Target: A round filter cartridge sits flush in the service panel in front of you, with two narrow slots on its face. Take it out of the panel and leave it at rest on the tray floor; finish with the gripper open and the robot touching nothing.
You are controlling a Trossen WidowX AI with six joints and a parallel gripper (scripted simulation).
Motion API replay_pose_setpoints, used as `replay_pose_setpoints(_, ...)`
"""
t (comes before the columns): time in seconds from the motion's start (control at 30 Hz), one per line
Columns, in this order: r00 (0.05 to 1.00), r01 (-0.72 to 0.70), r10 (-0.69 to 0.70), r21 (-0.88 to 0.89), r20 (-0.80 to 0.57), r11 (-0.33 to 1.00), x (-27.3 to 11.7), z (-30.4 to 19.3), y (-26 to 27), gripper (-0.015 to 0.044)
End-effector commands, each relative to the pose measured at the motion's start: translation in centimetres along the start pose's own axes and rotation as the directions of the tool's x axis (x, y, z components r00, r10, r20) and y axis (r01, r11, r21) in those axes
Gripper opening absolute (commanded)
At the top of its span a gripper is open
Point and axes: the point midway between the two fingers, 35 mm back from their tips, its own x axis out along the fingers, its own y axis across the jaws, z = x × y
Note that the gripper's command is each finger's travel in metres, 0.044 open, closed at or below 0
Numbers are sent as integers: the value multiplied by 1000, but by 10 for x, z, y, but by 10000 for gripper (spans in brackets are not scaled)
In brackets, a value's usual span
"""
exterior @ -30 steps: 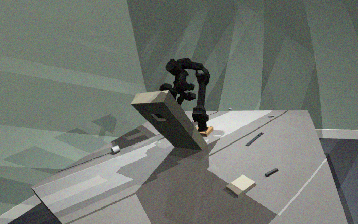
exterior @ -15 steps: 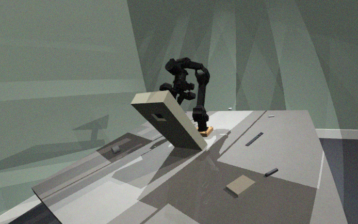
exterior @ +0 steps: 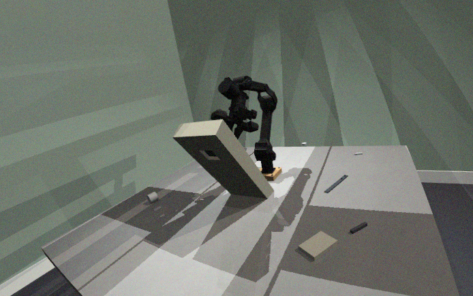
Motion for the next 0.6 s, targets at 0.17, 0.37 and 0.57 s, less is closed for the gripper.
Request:
replay_pose_setpoints(0.17, 1000, 1, -1, -3, -6, 1000, 0, -1, 0, 95)
replay_pose_setpoints(0.37, 1000, 1, -1, -3, -6, 1000, 0, -1, 0, 95)
replay_pose_setpoints(0.57, 995, 90, -90, 1, 42, 996, -7, 7, -16, 95)
